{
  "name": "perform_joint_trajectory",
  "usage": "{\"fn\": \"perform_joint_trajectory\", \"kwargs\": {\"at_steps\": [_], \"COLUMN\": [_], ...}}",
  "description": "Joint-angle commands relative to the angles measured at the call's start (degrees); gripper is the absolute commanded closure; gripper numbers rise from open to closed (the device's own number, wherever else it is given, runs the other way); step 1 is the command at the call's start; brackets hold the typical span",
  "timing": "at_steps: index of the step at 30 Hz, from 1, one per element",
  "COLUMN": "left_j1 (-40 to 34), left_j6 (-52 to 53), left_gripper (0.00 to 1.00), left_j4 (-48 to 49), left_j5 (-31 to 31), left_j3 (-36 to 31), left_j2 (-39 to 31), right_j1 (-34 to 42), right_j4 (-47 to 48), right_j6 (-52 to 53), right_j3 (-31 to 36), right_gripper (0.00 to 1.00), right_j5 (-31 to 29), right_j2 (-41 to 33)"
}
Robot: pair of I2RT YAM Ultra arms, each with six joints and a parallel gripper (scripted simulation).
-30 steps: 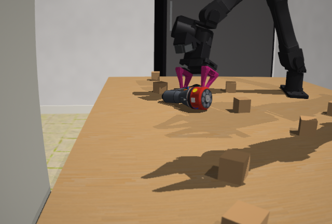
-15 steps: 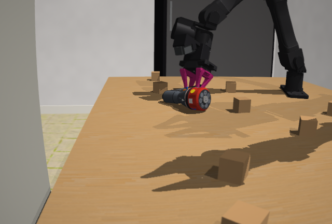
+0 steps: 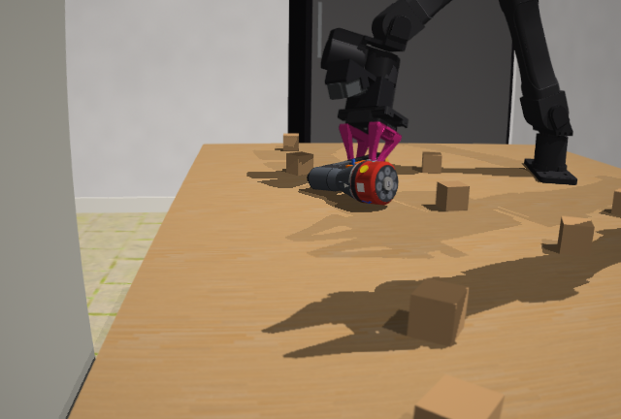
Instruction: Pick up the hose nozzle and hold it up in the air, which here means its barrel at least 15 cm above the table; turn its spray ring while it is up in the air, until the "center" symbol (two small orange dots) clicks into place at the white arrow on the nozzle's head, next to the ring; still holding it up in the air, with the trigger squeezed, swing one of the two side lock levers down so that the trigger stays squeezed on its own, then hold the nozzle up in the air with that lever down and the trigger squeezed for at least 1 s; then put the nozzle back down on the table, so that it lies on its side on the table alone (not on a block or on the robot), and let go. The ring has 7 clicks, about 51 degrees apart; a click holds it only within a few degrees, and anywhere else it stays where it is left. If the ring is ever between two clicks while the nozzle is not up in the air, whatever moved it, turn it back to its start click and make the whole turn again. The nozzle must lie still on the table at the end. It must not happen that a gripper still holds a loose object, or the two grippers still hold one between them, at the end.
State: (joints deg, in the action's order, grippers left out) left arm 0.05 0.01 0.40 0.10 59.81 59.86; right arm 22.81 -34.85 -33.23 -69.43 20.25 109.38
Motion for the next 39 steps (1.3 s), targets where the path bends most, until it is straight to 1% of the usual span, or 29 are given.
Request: {"fn": "perform_joint_trajectory", "kwargs": {"at_steps": [1, 4, 5, 7, 39], "left_j1": [-0.2, -0.2, -0.2, -0.2, -0.2], "left_j6": [-0.3, -0.3, -0.3, -0.3, -0.3], "left_gripper": [0.63, 0.63, 0.63, 0.63, 0.63], "left_j4": [1.0, 1.0, 1.0, 1.0, 1.0], "left_j5": [-0.3, -0.3, -0.3, -0.3, -0.3], "left_j3": [2.6, 2.6, 2.6, 2.6, 2.6], "left_j2": [0.5, 0.5, 0.5, 0.5, 0.5], "right_j1": [-0.4, -0.8, -0.8, 0.6, 0.7], "right_j4": [0.5, -0.9, 0.9, 0.5, 0.6], "right_j6": [0.1, 0.5, 0.4, 0.5, 0.7], "right_j3": [-2.5, -3.1, -2.9, -3.1, -3.4], "right_gripper": [0.64, 0.64, 0.64, 0.64, 0.64], "right_j5": [1.8, 2.9, 3.1, 2.6, 2.5], "right_j2": [-2.2, -3.1, -3.2, -3.0, -3.6]}}
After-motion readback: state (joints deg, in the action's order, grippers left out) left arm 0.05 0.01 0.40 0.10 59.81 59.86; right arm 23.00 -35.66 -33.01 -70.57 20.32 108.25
